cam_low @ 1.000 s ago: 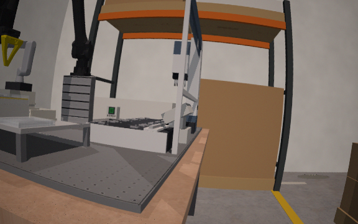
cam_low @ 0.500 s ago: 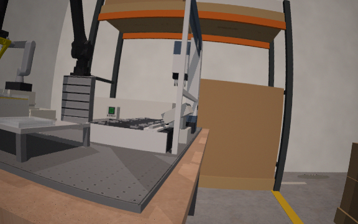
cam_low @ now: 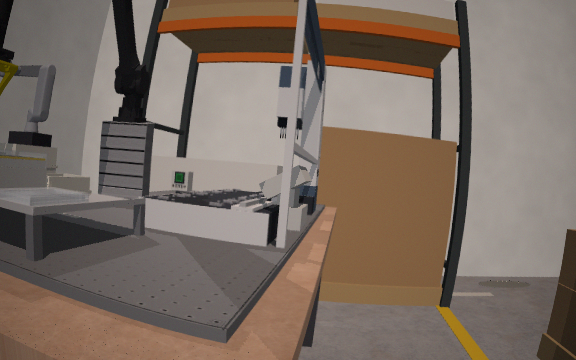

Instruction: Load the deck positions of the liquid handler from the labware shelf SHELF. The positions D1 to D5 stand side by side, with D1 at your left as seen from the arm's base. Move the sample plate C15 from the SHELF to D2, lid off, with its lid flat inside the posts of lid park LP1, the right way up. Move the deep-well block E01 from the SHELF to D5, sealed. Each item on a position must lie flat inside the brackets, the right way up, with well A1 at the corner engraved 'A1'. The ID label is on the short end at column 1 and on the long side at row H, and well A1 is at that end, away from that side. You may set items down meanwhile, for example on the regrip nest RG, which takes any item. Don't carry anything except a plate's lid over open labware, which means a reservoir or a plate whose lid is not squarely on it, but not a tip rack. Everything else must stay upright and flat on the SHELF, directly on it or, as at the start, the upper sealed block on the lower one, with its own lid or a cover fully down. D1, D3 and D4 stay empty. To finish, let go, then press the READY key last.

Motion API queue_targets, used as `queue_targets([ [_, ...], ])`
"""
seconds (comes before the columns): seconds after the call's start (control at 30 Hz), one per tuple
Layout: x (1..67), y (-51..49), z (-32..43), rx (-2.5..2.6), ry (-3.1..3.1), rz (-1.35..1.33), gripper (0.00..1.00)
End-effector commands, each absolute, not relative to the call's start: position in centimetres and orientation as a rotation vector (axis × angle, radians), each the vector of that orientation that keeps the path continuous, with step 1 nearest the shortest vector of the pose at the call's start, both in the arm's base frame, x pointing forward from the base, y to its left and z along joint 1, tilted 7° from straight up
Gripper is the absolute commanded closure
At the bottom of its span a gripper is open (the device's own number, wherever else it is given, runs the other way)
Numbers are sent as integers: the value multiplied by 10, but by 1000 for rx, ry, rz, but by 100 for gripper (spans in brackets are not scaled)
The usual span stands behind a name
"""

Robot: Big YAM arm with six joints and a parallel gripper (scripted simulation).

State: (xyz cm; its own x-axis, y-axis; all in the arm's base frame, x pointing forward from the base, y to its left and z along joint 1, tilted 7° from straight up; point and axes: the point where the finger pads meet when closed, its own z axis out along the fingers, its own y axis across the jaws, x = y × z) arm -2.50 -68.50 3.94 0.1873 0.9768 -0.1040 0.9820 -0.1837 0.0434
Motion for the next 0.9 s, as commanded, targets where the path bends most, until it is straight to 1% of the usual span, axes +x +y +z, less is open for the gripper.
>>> queue_targets([
  [0.0, -22, -701, 72, 2289, 1921, -144, 0],
  [0.57, -22, -701, 72, 2289, 1921, -144, 0],
  [0.6, -32, -704, 91, 2262, 1907, -181, 0],
  [0.63, -40, -694, 78, 2282, 1915, -155, 0],
  [0.87, -74, -686, 77, 2289, 1921, -150, 0],
])
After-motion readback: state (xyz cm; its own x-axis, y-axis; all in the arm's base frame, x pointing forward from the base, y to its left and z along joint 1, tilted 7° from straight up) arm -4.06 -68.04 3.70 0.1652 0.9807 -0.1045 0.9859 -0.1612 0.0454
